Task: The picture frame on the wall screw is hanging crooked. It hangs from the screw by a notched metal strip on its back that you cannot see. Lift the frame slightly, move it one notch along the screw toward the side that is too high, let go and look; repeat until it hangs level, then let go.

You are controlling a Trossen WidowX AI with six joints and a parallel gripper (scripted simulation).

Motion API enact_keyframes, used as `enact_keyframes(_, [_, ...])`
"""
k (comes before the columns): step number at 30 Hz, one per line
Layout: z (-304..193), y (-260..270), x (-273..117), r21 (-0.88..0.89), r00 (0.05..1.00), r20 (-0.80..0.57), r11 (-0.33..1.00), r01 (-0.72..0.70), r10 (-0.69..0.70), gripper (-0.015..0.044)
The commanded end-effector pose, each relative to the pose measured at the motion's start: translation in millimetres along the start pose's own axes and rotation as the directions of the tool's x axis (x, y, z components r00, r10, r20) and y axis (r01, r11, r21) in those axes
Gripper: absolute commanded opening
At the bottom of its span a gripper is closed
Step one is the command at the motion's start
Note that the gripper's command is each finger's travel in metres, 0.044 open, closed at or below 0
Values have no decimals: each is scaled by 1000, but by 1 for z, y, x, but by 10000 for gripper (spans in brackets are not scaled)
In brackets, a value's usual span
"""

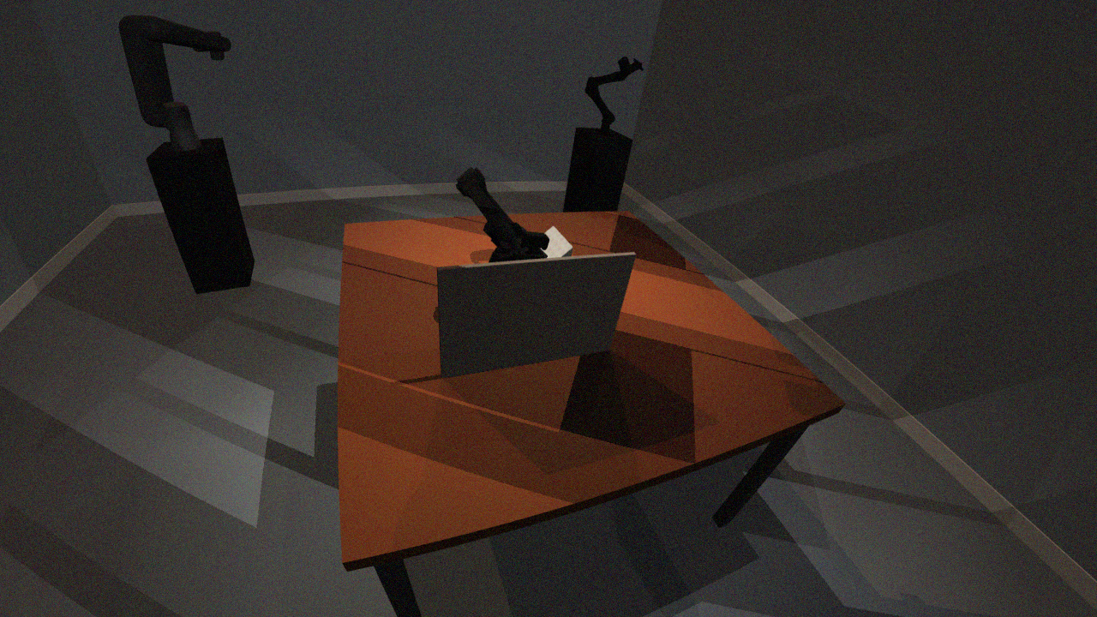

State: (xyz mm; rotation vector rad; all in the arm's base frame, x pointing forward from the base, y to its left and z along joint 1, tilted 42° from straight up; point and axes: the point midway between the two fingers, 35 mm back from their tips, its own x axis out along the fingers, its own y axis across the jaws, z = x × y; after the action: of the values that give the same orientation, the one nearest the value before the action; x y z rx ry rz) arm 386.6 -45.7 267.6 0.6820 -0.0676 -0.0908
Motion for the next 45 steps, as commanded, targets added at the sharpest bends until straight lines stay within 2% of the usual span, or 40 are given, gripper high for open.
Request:
enact_keyframes(1, [2, 2, 0, 2, 1000, 0, 1000, -10, 10, 0])
enact_keyframes(45, [6, -5, 0, 1, 1000, 0, 1000, -10, 10, 0])
